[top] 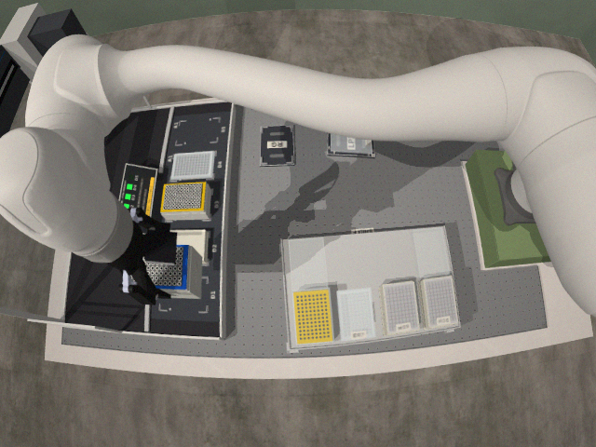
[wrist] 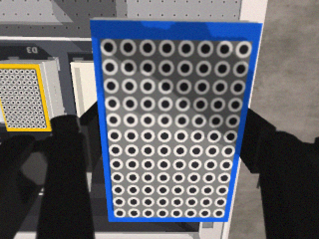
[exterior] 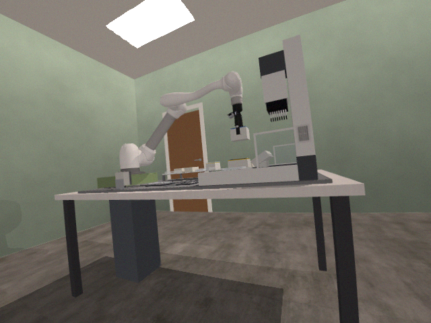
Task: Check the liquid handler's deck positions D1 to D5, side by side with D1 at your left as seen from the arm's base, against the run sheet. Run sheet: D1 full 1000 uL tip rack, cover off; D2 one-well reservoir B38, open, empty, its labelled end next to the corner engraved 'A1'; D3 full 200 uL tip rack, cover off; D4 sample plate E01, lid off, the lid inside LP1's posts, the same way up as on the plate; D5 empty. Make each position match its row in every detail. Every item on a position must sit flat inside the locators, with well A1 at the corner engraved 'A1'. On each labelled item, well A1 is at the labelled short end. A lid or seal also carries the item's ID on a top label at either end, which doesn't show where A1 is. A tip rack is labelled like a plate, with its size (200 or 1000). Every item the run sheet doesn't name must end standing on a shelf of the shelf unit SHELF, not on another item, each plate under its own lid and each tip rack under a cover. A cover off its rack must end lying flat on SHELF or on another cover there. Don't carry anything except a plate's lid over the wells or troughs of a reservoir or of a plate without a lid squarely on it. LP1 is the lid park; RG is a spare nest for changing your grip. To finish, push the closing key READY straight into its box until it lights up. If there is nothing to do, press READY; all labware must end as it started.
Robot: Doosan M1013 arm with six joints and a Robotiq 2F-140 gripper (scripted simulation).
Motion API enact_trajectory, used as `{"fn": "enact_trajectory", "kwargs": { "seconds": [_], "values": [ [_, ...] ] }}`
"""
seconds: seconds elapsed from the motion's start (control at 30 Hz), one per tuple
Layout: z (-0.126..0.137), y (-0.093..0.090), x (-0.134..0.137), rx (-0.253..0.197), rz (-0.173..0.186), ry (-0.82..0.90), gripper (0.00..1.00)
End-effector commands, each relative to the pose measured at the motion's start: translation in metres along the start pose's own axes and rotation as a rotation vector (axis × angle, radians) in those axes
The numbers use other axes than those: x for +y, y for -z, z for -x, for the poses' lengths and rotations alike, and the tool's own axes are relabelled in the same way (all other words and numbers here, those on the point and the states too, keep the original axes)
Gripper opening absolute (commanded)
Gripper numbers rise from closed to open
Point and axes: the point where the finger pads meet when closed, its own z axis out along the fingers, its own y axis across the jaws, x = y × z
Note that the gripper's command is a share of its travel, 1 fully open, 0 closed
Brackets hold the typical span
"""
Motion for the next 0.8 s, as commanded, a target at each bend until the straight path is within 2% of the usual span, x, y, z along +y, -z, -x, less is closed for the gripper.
{"fn": "enact_trajectory", "kwargs": {
  "seconds": [0.0,0.23,0.3,0.77],
  "values": [
    [-0.014,0.002,0.000,-0.004,0.001,0.000,0.10],
    [-0.048,0.002,-0.001,-0.003,0.001,0.000,0.10],
    [-0.048,0.002,-0.001,-0.003,0.001,0.000,0.10],
    [-0.118,0.001,-0.001,-0.003,0.001,0.000,0.10]
  ]
}}
